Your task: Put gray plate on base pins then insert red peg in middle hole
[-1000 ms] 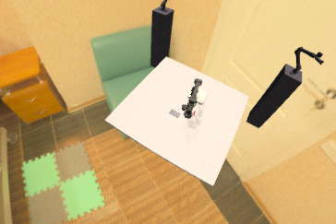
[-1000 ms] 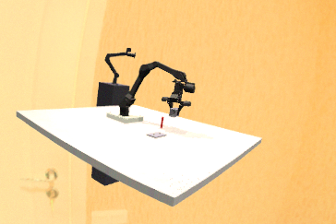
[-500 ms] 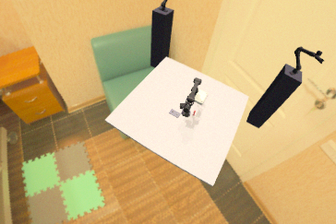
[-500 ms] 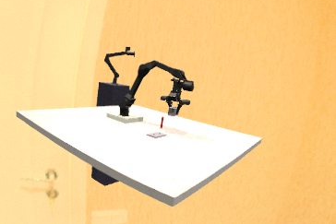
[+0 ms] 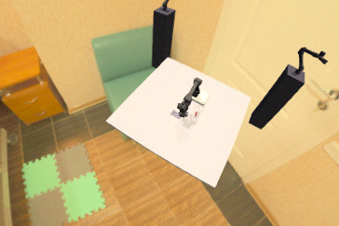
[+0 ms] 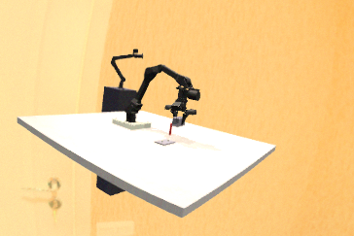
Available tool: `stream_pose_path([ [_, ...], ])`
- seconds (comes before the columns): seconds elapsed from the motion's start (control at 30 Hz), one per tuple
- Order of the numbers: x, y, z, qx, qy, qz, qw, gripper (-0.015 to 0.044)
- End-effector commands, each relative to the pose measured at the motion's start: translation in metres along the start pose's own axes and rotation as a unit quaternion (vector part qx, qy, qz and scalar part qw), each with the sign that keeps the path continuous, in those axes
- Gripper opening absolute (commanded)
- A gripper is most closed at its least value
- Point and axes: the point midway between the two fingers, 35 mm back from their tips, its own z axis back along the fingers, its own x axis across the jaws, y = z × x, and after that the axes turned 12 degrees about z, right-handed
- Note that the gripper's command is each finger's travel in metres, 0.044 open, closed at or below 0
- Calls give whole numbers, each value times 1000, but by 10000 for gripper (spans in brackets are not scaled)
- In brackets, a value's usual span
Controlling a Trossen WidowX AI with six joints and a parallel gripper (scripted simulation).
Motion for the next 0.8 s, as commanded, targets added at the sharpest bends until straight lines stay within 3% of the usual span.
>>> stream_pose_path([
  [0.0,-6,-8,-7,-1,4,-6,1000,0],
  [0.77,-40,-65,-42,-4,6,-59,998,0],
])
